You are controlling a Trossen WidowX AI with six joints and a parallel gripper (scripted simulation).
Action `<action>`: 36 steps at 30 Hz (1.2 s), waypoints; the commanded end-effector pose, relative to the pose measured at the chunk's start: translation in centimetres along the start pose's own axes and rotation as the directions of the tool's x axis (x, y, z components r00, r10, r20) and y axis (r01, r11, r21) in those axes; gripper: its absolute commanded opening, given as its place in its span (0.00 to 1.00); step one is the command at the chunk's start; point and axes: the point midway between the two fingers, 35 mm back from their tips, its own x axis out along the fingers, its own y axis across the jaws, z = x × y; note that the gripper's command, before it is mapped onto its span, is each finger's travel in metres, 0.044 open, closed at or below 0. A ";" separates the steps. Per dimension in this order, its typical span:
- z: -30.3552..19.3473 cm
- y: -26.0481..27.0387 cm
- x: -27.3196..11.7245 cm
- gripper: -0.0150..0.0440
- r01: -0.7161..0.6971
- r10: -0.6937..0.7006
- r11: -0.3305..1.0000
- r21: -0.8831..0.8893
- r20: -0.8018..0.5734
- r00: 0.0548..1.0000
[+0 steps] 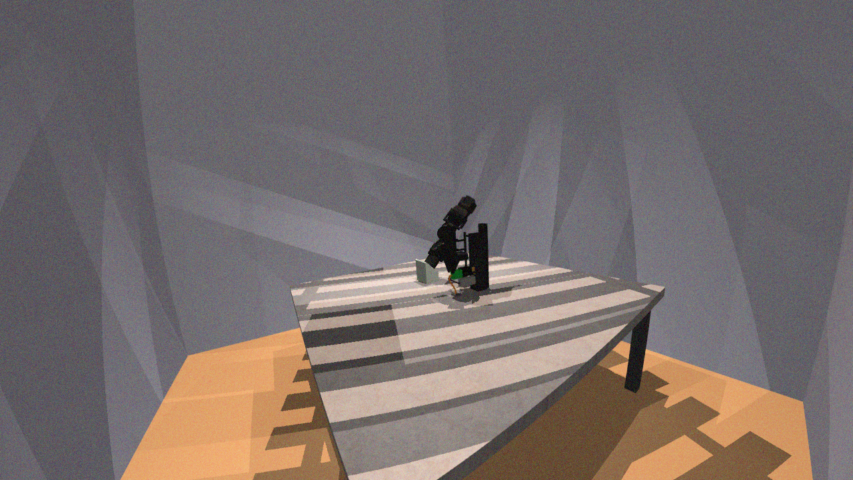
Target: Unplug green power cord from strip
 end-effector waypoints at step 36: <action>6.1 0.0 -1.3 1.00 -0.010 0.010 1.000 -0.008 0.015 1.000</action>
